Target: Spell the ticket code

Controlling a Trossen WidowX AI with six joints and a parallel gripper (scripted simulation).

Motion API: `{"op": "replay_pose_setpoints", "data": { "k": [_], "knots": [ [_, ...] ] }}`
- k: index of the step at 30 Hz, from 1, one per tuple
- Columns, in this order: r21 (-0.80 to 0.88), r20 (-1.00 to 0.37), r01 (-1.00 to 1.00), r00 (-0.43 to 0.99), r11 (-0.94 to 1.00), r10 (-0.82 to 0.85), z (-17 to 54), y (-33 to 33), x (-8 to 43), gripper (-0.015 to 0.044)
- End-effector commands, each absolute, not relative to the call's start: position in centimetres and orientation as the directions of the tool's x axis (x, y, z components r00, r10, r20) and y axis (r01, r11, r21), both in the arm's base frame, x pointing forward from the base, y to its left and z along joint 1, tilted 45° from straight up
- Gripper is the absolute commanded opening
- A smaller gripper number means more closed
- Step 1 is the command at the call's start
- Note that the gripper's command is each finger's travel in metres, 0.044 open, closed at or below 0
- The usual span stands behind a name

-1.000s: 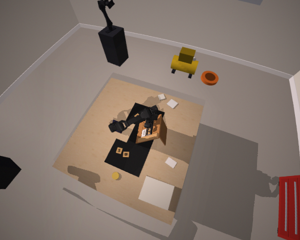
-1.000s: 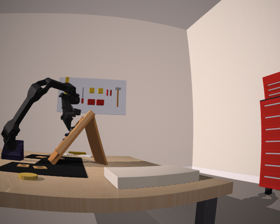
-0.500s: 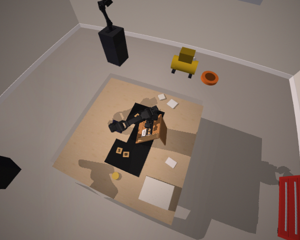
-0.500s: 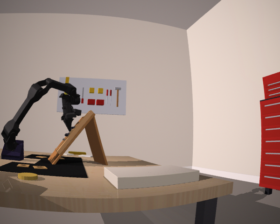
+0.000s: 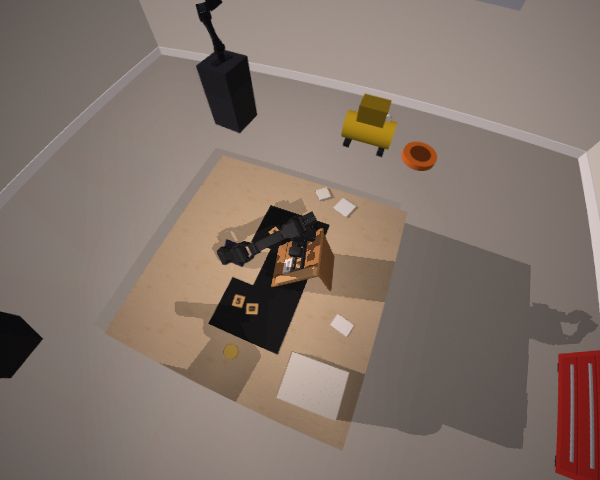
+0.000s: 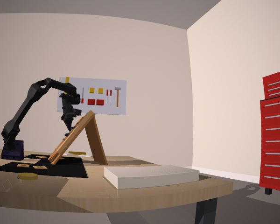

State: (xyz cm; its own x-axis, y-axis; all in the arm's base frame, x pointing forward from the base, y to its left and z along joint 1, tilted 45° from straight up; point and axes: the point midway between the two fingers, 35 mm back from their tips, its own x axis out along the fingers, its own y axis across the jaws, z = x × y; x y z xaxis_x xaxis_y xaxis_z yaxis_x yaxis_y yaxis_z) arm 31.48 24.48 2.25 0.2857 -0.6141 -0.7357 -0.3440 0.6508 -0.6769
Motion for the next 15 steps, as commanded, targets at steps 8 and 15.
{"op": "replay_pose_setpoints", "data": {
  "k": [8, 15],
  "knots": [
    [-0.680, -0.733, -0.345, 0.289, 0.647, -0.617, 2.46, 24.15, 31.75, 0.0000],
    [-0.680, -0.732, -0.345, 0.289, 0.647, -0.617, 2.61, 24.00, 31.85, 0.0000]
  ]
}}
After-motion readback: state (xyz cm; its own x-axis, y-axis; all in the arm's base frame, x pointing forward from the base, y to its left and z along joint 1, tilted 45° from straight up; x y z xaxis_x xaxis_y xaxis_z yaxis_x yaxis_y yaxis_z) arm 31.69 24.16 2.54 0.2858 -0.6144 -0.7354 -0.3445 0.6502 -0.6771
